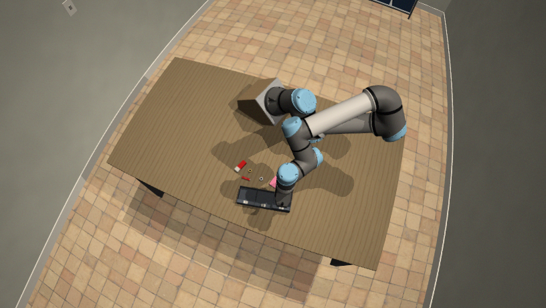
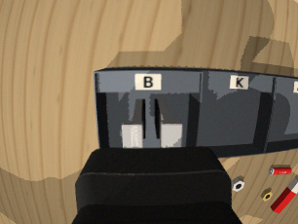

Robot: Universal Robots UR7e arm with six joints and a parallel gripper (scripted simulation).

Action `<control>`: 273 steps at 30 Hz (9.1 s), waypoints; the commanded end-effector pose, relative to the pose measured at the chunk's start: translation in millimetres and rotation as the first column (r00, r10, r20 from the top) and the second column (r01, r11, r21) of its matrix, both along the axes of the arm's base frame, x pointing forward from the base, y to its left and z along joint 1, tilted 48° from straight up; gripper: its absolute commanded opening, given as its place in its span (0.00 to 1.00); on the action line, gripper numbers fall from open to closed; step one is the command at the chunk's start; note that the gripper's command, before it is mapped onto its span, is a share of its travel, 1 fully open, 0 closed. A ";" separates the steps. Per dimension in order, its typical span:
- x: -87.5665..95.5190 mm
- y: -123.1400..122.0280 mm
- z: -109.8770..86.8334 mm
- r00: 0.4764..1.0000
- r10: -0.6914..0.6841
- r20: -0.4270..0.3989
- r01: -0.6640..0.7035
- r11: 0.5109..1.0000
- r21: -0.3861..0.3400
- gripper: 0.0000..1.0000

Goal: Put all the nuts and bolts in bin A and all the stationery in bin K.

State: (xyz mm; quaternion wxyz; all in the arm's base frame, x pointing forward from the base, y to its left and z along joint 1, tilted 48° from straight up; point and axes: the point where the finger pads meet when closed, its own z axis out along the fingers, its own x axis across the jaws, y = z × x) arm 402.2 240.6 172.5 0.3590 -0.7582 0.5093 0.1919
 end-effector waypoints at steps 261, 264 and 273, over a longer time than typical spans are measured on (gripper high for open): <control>-58.6 -160.0 -152.2 0.281 -0.603 -0.747 0.683 0.673 -0.286 0.34; -59.1 -164.9 -147.7 0.281 -0.603 -0.747 0.683 0.673 -0.286 0.34; -59.6 -169.8 -143.3 0.281 -0.603 -0.747 0.683 0.673 -0.286 0.34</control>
